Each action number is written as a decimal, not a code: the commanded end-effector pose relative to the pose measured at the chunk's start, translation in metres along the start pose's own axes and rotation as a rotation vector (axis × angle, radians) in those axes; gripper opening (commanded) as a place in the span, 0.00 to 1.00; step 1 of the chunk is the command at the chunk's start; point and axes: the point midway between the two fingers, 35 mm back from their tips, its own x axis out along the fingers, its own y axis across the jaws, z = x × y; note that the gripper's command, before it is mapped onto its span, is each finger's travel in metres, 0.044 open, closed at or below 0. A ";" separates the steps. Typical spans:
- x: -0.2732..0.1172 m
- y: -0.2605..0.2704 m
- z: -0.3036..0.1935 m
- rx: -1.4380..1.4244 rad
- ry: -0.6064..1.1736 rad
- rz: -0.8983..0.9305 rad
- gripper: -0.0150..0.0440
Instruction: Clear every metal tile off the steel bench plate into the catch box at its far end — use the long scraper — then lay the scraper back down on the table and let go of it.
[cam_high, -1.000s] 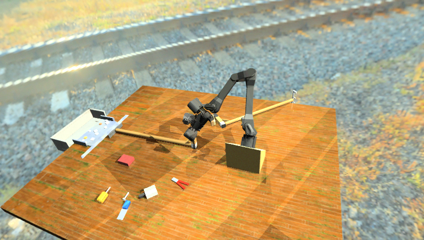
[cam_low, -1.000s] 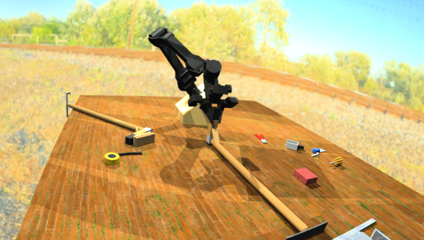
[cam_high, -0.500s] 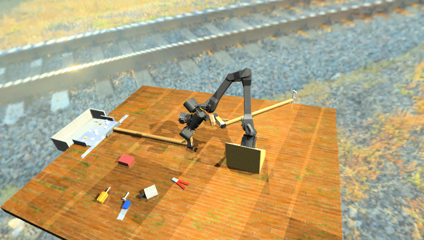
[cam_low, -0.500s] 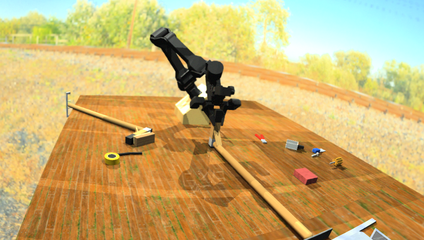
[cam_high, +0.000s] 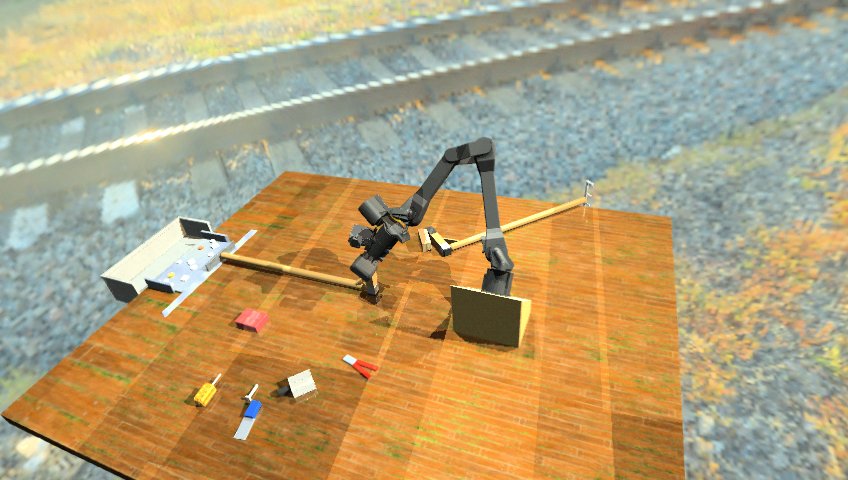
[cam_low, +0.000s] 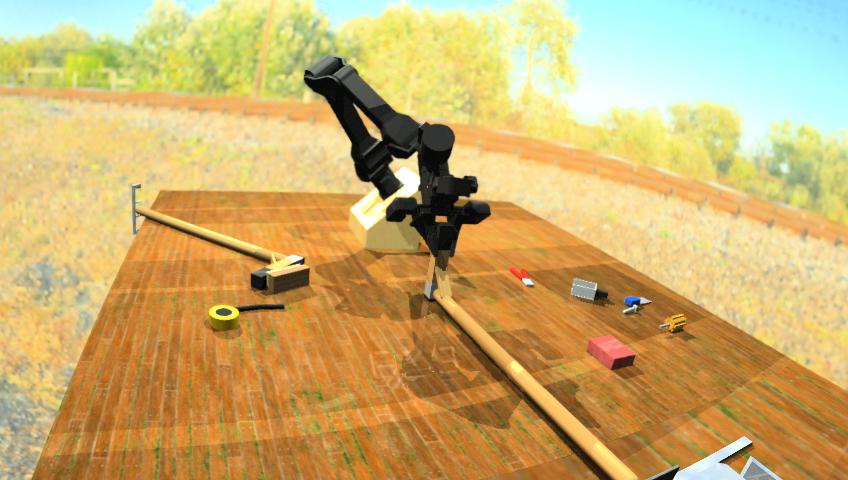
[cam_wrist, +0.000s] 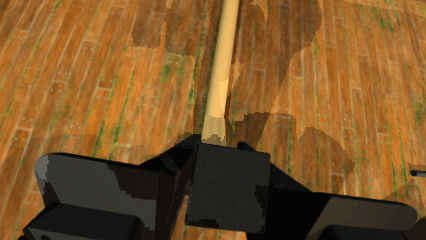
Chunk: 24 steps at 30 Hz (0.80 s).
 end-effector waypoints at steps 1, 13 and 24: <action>0.002 0.000 0.009 0.008 -0.015 0.000 0.25; 0.009 -0.002 0.019 0.009 -0.016 -0.001 0.25; 0.016 -0.004 0.029 0.009 -0.016 -0.002 0.25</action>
